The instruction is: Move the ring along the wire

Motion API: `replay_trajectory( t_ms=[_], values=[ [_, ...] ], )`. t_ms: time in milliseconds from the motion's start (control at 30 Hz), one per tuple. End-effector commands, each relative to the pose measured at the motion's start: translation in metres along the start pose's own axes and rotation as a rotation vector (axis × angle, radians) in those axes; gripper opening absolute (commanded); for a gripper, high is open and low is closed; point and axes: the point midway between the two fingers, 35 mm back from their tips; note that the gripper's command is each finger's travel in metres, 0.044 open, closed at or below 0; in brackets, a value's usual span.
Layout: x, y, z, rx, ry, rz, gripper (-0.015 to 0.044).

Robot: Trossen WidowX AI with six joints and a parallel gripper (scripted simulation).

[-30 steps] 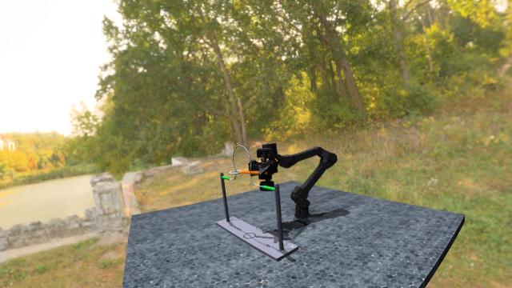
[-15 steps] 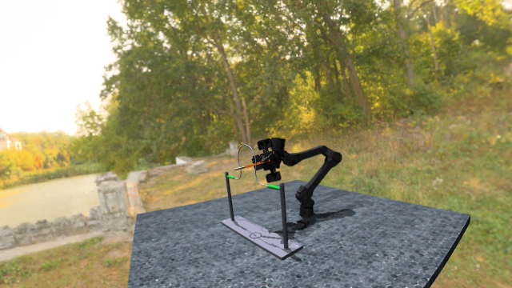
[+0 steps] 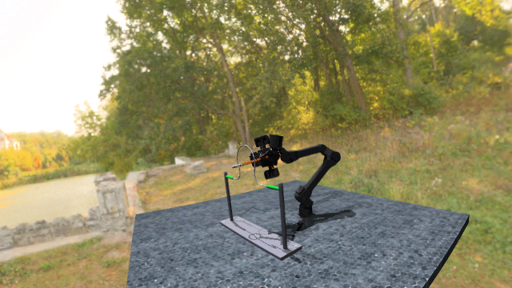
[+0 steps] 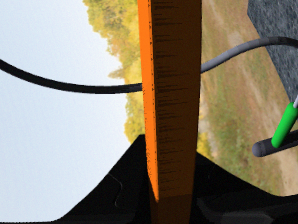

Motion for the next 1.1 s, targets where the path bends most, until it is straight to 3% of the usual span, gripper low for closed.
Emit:
replay_trajectory(
  t_ms=[0,1067],
  values=[
    [0.0,0.002,-0.001,-0.029,0.003,-0.015,-0.015],
    [-0.002,-0.015,0.003,-0.398,-0.026,-0.312,-0.015]
  ],
)
Point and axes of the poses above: the point midway between the two fingers, 35 mm back from their tips, its own x axis out along the fingers, its own y axis across the jaws, z = x × y
